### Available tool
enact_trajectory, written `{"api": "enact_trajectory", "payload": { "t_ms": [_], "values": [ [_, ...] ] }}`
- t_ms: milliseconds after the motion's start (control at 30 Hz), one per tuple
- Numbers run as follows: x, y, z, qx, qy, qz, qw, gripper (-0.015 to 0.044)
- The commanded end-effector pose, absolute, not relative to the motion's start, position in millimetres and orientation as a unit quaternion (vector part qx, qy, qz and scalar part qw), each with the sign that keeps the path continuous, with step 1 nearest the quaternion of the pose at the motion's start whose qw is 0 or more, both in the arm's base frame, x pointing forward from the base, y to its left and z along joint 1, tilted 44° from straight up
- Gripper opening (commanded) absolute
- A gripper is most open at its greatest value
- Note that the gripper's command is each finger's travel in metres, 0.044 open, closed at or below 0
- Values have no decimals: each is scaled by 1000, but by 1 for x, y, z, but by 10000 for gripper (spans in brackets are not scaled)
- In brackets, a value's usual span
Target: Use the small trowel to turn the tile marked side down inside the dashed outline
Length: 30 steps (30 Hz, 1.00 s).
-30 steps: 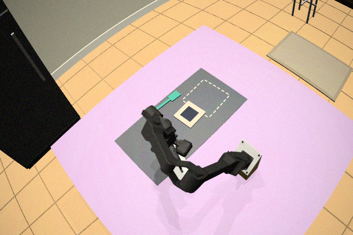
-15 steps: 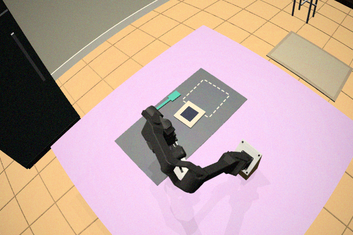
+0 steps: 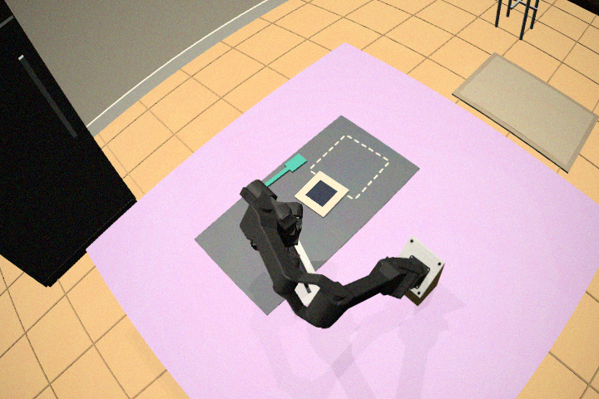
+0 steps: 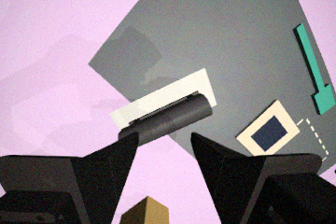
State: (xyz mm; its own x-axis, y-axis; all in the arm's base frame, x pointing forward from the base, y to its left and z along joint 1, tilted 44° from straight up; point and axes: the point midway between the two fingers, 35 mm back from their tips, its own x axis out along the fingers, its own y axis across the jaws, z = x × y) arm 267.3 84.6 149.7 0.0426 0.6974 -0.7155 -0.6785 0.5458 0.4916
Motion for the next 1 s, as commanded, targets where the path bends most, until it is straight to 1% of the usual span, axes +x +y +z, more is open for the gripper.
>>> {"api": "enact_trajectory", "payload": {
  "t_ms": [0, 467, 967],
  "values": [
    [267, 85, 151, 54, 527, 446, 721, 270],
    [267, 86, 151, 225, 618, 307, 688, 270],
    [266, 86, 151, 387, 674, 146, 612, 270]
  ]
}}
